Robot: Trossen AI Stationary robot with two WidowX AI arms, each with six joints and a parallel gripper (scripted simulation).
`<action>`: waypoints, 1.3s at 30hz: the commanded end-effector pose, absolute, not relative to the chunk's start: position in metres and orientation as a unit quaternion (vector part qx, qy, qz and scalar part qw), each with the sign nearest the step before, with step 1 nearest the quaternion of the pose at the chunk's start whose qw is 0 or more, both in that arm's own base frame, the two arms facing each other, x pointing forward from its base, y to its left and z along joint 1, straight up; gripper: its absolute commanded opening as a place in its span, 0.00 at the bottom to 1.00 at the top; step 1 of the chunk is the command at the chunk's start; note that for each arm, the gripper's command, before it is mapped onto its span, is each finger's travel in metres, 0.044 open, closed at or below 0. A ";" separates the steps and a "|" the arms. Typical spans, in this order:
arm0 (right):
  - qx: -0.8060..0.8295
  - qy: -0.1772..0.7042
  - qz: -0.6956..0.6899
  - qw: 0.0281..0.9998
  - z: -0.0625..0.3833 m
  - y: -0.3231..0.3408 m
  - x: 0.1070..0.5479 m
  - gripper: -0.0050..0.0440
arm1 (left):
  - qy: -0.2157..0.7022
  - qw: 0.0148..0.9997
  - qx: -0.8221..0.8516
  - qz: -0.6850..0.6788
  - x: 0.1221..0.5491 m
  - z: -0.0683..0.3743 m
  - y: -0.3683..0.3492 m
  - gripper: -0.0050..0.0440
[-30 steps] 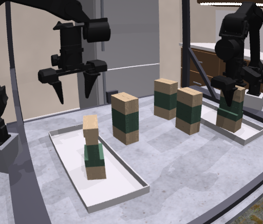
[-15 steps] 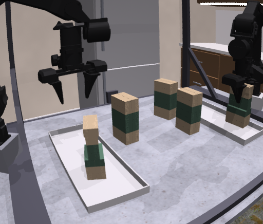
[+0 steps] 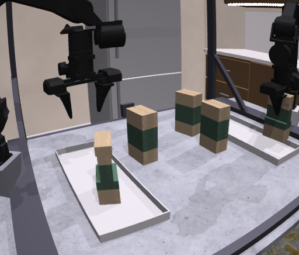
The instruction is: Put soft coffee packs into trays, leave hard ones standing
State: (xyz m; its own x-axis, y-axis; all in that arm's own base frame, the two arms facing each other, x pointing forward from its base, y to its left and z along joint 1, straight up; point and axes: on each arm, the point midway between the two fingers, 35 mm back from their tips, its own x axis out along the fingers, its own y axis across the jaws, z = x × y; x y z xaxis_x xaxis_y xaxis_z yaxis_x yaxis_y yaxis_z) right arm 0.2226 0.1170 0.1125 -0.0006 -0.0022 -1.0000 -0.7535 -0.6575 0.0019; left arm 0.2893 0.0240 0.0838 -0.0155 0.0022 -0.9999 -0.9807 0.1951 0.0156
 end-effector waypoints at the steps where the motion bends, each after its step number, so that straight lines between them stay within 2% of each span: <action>1: -0.648 0.287 0.640 0.297 0.117 0.118 0.224 0.83 | 0.541 0.554 -0.451 0.442 0.290 0.093 0.024 0.31; 16: -0.648 0.287 0.640 0.297 0.117 0.118 0.224 0.83 | 0.541 0.554 -0.451 0.442 0.290 0.093 0.024 0.31; 39: -0.648 0.287 0.640 0.297 0.117 0.118 0.224 0.83 | 0.542 0.554 -0.451 0.442 0.290 0.067 0.024 0.31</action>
State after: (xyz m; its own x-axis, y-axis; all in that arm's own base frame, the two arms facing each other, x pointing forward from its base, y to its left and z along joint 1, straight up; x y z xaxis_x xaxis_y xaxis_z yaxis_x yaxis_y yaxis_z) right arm 0.2226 0.1170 0.1125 -0.0006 -0.0022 -1.0000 -0.7535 -0.6575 0.0019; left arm 0.2887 0.0245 0.0660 0.0064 0.0040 -1.0000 -0.9808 0.1952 -0.0055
